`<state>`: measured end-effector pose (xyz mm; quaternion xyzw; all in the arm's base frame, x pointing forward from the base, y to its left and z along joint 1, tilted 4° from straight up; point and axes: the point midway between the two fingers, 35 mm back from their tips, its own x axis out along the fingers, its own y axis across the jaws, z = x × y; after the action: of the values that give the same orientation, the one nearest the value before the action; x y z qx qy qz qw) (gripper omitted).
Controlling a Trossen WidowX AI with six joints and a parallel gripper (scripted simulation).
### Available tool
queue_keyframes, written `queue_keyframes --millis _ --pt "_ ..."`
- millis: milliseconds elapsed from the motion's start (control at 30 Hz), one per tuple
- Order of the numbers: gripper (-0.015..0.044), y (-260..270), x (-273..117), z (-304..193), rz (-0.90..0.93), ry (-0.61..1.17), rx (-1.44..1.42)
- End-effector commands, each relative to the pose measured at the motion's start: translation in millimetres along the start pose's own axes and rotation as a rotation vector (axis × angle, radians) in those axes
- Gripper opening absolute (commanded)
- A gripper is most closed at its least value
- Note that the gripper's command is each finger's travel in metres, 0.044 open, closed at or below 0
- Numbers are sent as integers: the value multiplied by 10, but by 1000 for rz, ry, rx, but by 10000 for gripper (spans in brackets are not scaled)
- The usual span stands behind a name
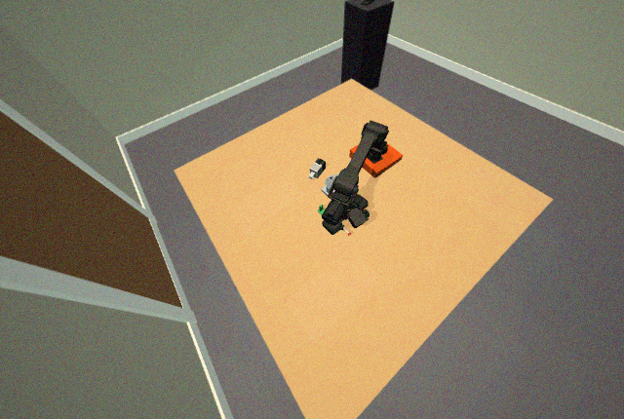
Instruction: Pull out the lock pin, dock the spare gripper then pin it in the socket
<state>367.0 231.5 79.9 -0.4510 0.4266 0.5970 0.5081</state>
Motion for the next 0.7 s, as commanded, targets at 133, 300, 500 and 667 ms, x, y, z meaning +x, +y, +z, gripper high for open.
queue_keyframes --millis 133,300,500,667 --pt "180 -10 -615 -514 -27 59 4" --pt "180 -10 -615 -514 -27 59 4" --pt "180 -43 -240 -580 -27 59 4" --pt "180 -30 71 -646 -27 59 4"
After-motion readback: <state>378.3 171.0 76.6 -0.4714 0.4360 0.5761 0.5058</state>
